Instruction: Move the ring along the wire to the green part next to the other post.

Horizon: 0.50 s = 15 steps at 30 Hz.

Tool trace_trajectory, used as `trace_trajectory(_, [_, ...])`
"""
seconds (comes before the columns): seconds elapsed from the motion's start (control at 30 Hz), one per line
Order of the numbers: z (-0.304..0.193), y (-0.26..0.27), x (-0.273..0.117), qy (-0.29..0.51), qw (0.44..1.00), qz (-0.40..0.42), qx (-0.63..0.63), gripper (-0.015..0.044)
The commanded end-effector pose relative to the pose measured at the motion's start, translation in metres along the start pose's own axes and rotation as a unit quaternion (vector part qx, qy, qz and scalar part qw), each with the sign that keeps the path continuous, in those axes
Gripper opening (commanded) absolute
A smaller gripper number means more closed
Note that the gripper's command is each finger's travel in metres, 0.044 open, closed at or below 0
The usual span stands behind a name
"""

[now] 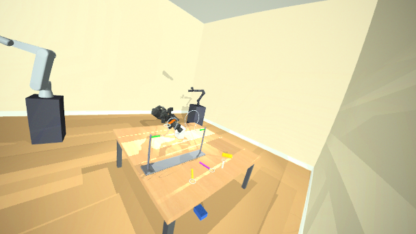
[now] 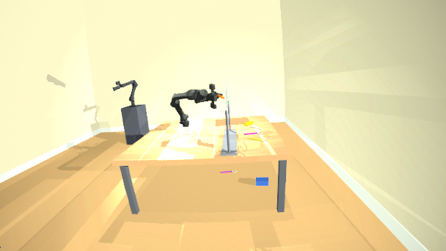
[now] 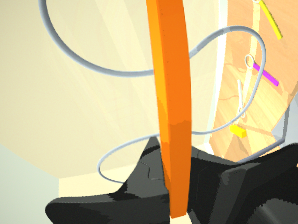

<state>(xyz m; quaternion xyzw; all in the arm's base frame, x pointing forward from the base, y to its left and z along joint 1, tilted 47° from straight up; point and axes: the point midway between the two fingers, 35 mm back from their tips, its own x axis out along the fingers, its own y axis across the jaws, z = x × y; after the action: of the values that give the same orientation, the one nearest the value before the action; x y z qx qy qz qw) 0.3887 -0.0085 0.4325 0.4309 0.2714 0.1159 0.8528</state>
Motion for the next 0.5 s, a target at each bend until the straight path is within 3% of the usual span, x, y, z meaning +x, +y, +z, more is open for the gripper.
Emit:
trace_trajectory(0.0, [0.001, -0.002, -0.001, -0.003, 0.999, -0.019, -0.036, -0.0150])
trace_trajectory(0.47, [0.004, -0.020, -0.002, -0.007, 0.984, -0.090, -0.154, -0.0150])
